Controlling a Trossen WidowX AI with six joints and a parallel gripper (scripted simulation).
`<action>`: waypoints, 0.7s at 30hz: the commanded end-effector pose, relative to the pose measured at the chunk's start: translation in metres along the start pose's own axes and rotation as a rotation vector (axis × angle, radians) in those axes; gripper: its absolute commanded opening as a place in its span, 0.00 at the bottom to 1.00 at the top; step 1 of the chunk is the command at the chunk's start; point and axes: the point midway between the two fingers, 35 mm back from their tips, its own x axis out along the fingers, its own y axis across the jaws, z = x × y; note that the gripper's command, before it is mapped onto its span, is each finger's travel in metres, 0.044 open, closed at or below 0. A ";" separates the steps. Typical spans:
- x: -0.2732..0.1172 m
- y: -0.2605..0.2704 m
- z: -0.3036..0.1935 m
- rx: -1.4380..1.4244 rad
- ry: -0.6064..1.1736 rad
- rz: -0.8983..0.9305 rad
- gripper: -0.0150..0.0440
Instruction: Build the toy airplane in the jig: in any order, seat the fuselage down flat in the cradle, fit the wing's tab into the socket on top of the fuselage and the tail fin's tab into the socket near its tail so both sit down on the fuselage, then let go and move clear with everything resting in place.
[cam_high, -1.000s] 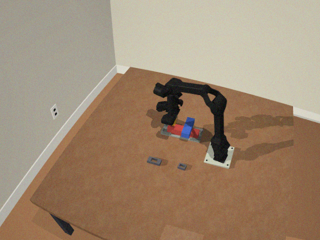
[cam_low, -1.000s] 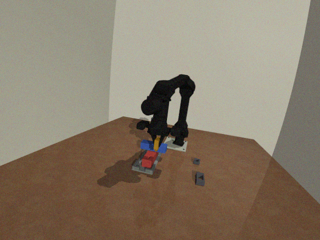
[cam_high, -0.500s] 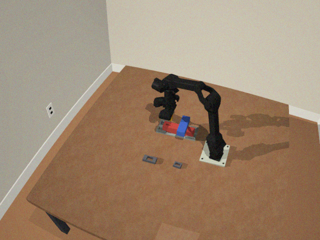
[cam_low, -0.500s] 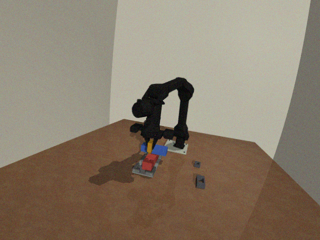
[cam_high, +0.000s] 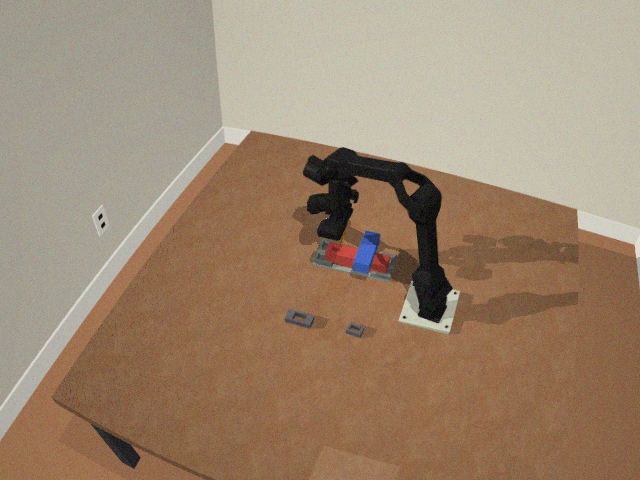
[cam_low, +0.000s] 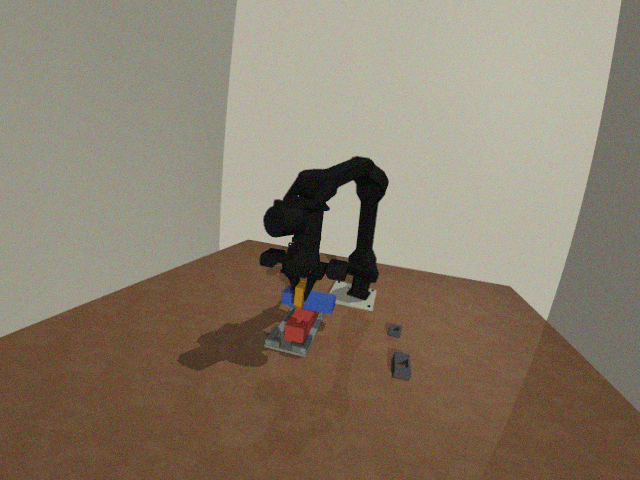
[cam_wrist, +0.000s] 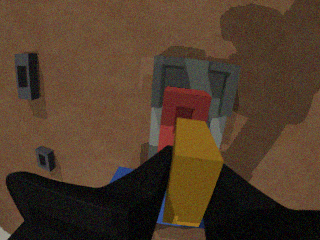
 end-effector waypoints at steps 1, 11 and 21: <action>-0.001 0.001 0.002 -0.004 -0.005 0.004 0.36; 0.011 0.001 0.002 -0.004 -0.005 0.004 0.36; 0.028 0.001 0.002 -0.004 -0.005 0.004 0.36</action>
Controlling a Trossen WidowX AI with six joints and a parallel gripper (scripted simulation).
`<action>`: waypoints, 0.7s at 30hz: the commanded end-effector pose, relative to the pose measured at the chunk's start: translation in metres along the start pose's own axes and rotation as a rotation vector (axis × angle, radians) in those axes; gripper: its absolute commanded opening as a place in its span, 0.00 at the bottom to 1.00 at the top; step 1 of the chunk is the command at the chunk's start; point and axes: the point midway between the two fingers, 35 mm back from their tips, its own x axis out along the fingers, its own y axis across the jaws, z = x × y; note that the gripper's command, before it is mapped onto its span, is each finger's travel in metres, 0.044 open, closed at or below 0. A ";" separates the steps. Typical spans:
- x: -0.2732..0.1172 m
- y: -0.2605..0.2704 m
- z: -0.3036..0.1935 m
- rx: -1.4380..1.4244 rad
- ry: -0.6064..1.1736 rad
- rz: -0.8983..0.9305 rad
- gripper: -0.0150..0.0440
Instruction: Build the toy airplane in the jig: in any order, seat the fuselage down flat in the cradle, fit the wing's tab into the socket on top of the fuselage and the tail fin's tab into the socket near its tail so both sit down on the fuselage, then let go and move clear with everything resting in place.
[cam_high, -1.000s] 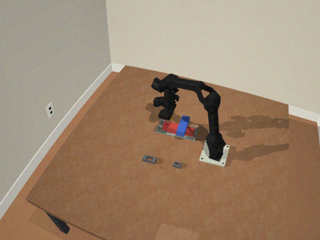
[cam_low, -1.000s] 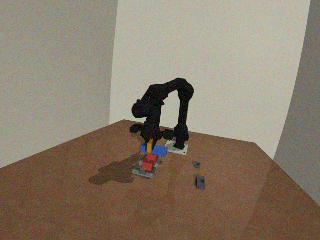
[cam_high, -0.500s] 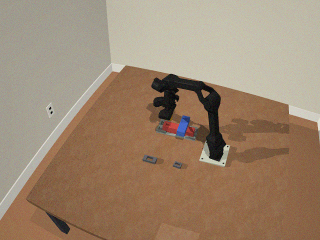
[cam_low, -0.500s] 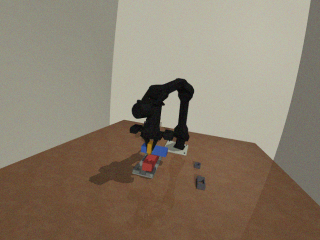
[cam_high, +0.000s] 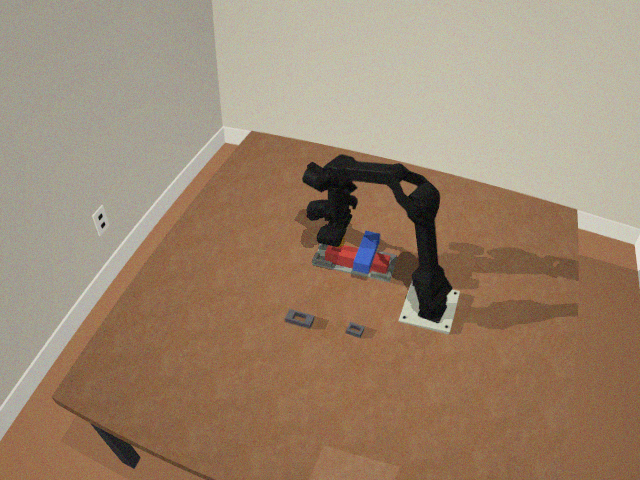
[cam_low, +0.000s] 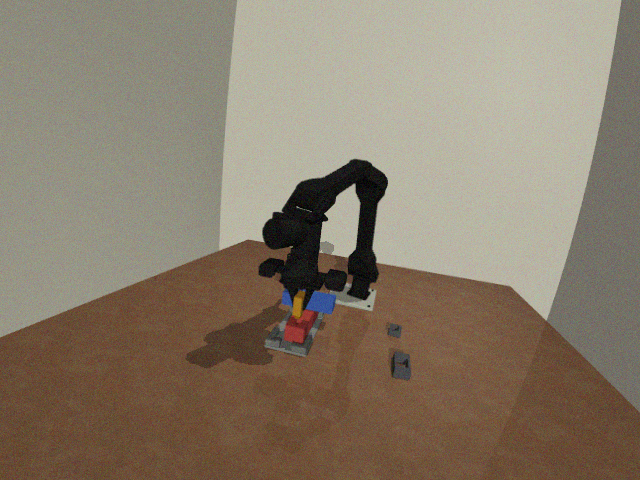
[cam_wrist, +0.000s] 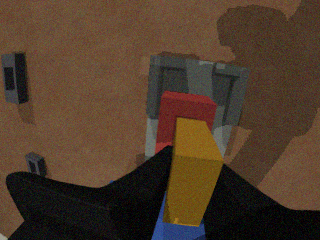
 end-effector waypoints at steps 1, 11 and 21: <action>0.006 0.001 0.000 0.003 -0.003 0.004 0.36; 0.015 0.000 -0.001 -0.001 0.002 0.001 0.35; 0.015 0.000 -0.001 -0.001 0.002 0.001 0.25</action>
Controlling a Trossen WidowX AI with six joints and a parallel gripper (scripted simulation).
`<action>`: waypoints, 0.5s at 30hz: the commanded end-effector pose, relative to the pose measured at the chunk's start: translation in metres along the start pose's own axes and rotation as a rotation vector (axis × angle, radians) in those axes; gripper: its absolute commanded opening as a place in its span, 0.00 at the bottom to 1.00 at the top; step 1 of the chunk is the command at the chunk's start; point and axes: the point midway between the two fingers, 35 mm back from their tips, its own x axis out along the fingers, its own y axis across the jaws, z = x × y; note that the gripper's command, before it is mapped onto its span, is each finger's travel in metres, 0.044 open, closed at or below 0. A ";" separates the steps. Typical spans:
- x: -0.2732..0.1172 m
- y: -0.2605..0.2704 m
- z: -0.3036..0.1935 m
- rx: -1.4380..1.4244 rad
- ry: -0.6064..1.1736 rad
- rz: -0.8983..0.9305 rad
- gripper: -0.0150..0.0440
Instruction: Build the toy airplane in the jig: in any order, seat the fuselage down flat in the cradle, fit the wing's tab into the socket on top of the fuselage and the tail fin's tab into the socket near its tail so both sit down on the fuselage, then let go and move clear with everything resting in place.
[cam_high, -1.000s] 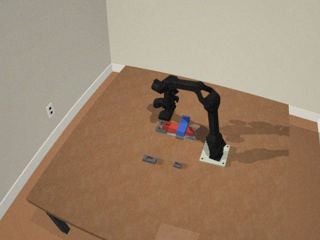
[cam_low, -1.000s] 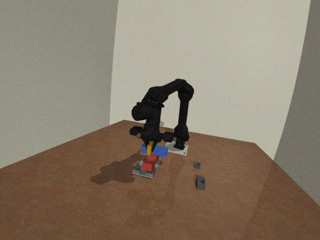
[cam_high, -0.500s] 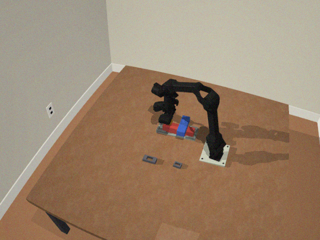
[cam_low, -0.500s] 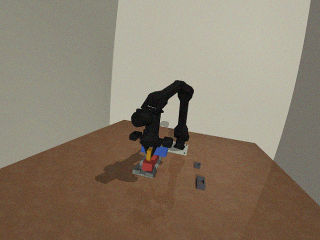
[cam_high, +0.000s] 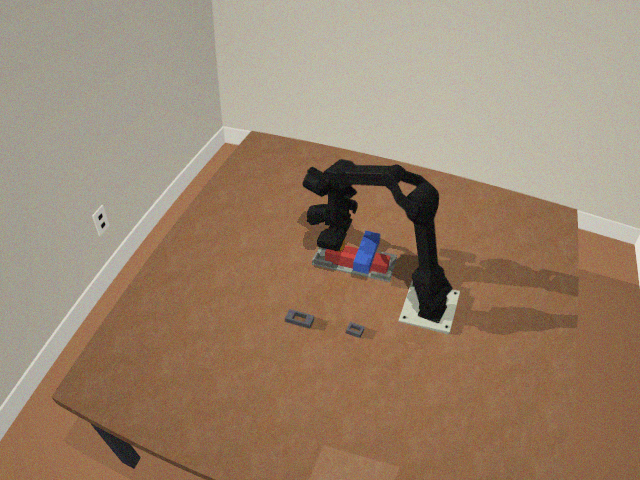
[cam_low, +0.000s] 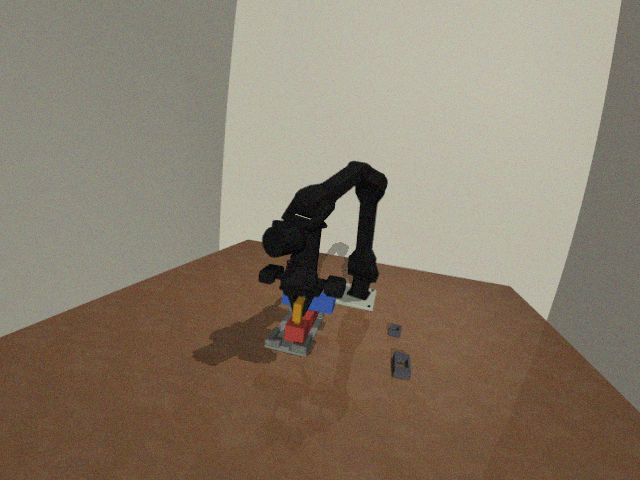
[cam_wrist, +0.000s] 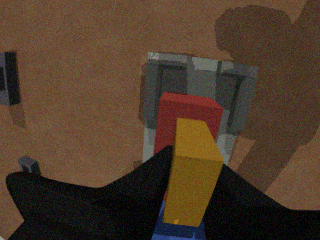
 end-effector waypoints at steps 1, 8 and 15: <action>0.000 0.000 0.000 0.000 0.000 0.000 0.25; 0.000 0.000 0.000 0.000 0.000 0.000 0.57; 0.000 0.000 0.000 0.000 0.000 0.000 0.69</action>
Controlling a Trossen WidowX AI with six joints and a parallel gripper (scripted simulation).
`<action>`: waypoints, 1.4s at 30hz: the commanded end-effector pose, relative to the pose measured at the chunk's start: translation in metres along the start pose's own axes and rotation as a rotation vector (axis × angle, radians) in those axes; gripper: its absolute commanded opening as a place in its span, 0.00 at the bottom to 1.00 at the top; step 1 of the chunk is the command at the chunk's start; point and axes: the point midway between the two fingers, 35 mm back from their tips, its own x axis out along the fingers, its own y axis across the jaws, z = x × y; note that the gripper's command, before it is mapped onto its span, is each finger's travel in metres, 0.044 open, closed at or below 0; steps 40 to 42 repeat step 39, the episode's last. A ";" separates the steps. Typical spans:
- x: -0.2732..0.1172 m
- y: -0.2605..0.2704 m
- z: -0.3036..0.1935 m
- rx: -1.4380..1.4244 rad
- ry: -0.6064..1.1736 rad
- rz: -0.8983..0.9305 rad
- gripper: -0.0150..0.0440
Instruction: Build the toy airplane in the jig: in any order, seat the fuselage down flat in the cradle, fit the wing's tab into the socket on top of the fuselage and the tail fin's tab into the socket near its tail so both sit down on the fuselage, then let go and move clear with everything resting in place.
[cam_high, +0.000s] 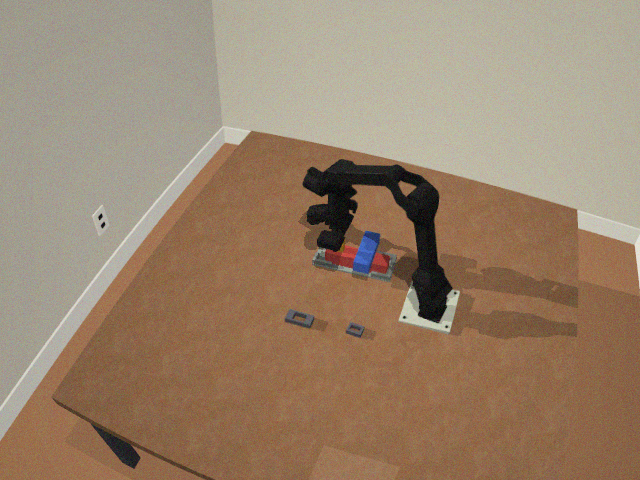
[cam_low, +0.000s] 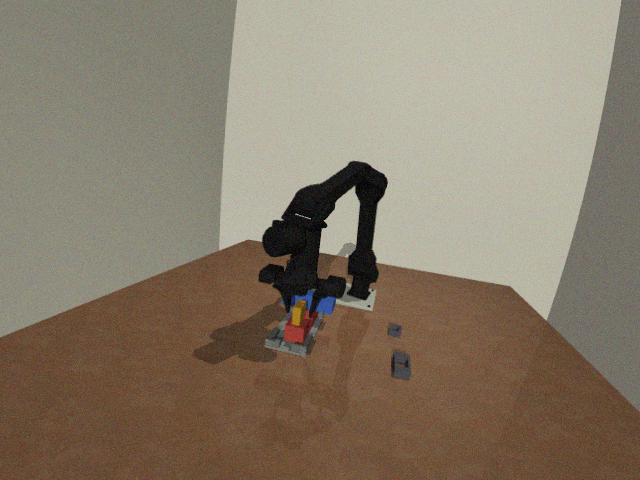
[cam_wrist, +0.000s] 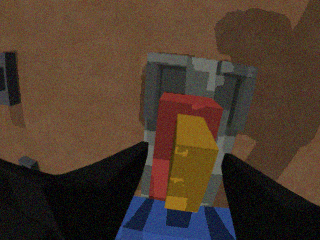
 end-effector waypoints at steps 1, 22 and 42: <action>0.000 0.000 0.000 0.000 0.000 0.000 0.69; -0.091 -0.002 0.003 0.004 -0.004 0.003 0.69; -0.091 -0.004 0.002 0.003 -0.004 0.002 0.69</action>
